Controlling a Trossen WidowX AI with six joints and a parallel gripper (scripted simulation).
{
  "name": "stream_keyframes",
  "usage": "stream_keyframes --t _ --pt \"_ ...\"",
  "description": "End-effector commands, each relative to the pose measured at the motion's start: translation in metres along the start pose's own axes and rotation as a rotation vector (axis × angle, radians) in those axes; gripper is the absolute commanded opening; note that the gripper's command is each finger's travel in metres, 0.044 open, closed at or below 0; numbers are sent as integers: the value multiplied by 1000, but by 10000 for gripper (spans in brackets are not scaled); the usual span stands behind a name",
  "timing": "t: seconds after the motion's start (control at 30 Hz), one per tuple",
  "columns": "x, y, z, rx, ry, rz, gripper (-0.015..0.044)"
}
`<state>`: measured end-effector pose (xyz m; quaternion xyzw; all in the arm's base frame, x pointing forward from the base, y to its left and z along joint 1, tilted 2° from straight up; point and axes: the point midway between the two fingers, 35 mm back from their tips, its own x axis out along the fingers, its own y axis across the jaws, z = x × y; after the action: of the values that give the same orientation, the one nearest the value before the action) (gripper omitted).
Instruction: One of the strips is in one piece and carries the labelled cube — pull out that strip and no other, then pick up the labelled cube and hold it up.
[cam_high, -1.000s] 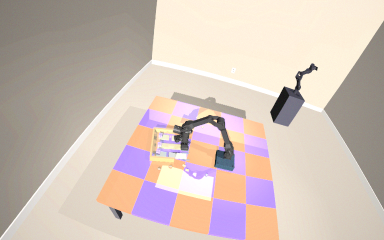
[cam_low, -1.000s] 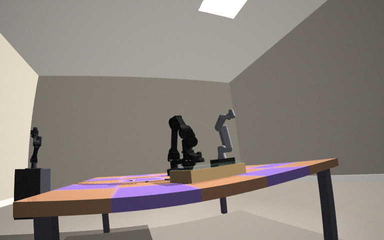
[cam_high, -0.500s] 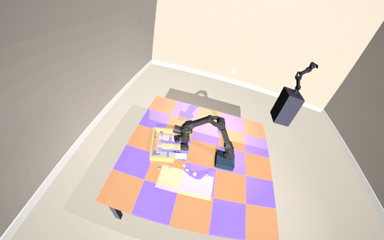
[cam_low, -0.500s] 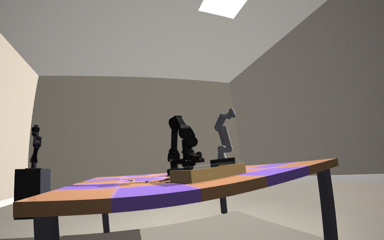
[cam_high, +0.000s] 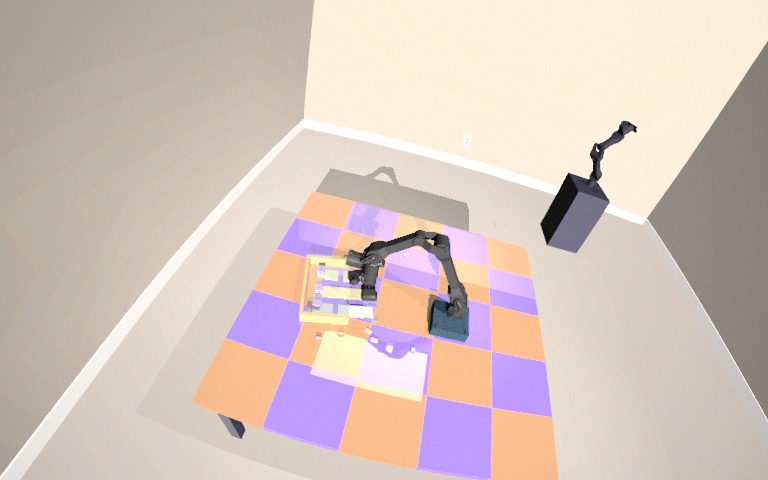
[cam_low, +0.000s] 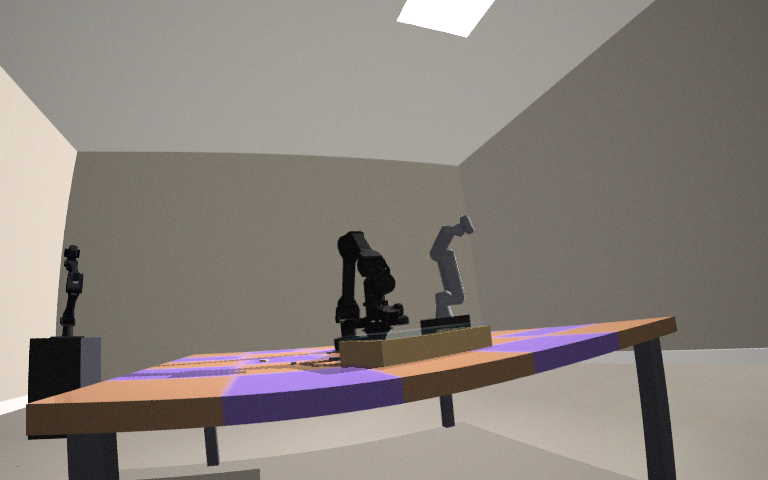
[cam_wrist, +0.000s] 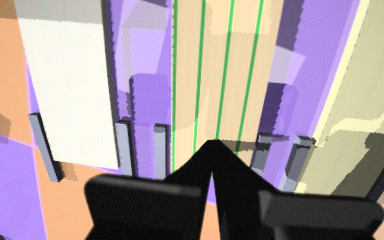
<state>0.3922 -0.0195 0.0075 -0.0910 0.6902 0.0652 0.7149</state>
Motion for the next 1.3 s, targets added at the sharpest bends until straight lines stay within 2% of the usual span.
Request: stream_keyframes --t 0.0,0.47,1.27 --pt "3 1 1 -6 -2 4 0" --pt "4 0 0 -6 -2 4 0" --pt "5 0 -36 -6 0 4 0"
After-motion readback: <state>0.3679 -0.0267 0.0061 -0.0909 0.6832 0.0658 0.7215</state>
